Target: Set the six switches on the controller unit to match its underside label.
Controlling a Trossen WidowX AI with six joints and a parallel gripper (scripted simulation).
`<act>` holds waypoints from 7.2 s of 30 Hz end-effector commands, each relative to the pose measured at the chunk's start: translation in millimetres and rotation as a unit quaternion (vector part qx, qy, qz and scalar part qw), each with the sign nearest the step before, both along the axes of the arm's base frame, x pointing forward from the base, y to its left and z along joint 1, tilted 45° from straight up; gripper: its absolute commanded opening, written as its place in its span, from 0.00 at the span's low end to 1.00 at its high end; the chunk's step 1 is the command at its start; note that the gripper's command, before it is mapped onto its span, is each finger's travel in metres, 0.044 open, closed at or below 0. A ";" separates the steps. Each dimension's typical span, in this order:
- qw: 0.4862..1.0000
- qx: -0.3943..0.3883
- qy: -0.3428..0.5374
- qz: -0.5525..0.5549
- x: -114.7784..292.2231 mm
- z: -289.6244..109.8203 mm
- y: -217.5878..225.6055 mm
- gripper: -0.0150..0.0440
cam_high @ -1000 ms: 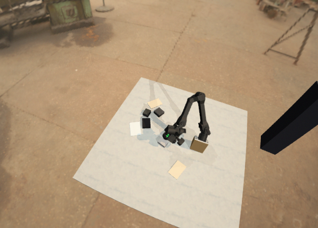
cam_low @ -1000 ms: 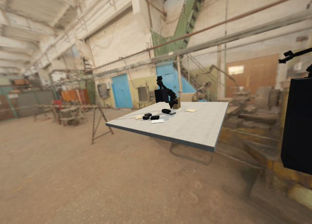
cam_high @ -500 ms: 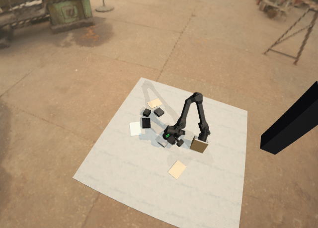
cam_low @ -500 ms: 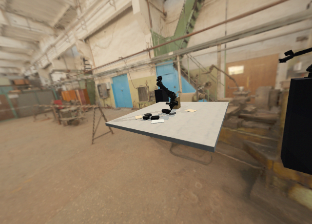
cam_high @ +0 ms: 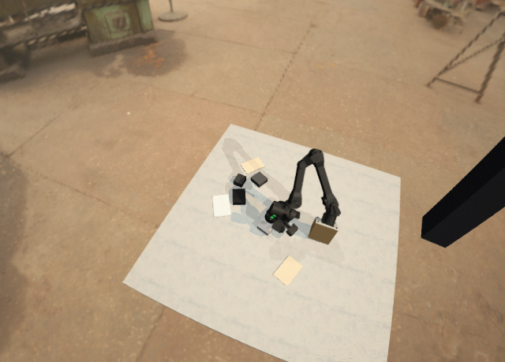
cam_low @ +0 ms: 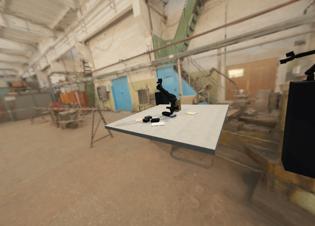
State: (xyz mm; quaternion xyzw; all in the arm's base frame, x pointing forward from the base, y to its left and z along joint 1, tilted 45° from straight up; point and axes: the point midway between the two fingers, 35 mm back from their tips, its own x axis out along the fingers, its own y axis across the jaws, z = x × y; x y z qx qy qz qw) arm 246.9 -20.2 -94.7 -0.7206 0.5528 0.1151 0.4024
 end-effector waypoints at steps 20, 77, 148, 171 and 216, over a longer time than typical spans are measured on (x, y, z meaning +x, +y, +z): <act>1.000 -0.005 0.001 0.000 4.3 -3.2 -8.4 0.25; 1.000 -0.004 0.001 0.000 -5.2 33.1 30.1 0.25; 0.985 0.056 0.037 -0.157 49.9 101.9 -49.0 0.25; 0.985 0.056 0.038 -0.157 46.7 128.7 -22.1 0.25; 0.985 0.056 0.037 -0.158 49.8 65.7 -21.2 0.25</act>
